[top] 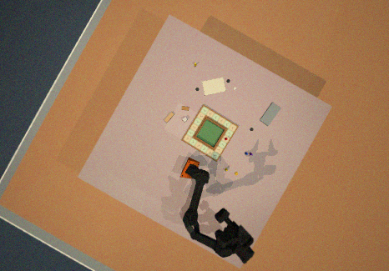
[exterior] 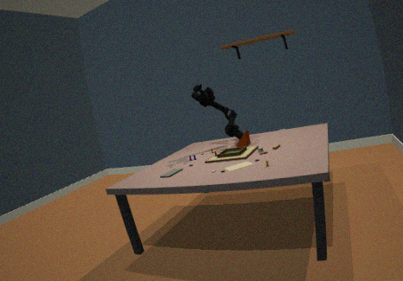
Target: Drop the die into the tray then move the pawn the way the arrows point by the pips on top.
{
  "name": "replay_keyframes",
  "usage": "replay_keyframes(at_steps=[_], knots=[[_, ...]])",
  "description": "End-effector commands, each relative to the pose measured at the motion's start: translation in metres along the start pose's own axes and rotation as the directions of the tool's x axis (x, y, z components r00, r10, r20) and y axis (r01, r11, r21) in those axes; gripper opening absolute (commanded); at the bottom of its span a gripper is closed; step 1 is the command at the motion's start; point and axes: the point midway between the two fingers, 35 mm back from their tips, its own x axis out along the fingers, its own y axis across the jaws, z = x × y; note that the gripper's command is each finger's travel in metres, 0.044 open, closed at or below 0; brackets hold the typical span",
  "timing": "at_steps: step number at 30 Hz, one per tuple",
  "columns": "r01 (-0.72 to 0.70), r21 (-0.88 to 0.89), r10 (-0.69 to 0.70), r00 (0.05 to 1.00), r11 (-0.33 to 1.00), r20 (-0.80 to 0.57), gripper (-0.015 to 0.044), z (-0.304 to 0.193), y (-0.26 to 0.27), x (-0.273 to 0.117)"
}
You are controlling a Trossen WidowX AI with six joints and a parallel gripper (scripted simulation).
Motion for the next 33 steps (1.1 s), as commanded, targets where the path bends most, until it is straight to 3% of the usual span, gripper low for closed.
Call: replay_keyframes(at_steps=[1,5,11,14,22,28,33], knots=[[-0.004,0.004,0.004,1.0,1.0,-0.005,0.0374,-0.003,0.0,0.001],[-0.07,0.124,0.079,0.994,0.99,-0.071,0.0275,-0.046,0.006,0.025],[-0.151,0.392,0.193,0.979,0.907,-0.068,0.0275,-0.09,0.019,0.055],[-0.228,0.549,0.292,0.956,0.804,-0.031,0.0275,-0.117,0.039,0.081],[-0.258,0.873,0.537,0.843,0.413,-0.006,0.0275,-0.165,0.099,0.136],[-0.059,0.997,0.751,0.66,0.046,0.004,0.0275,-0.2,0.17,0.187],[0.21,0.971,0.893,0.451,-0.117,0.01,0.0275,-0.214,0.241,0.221]])
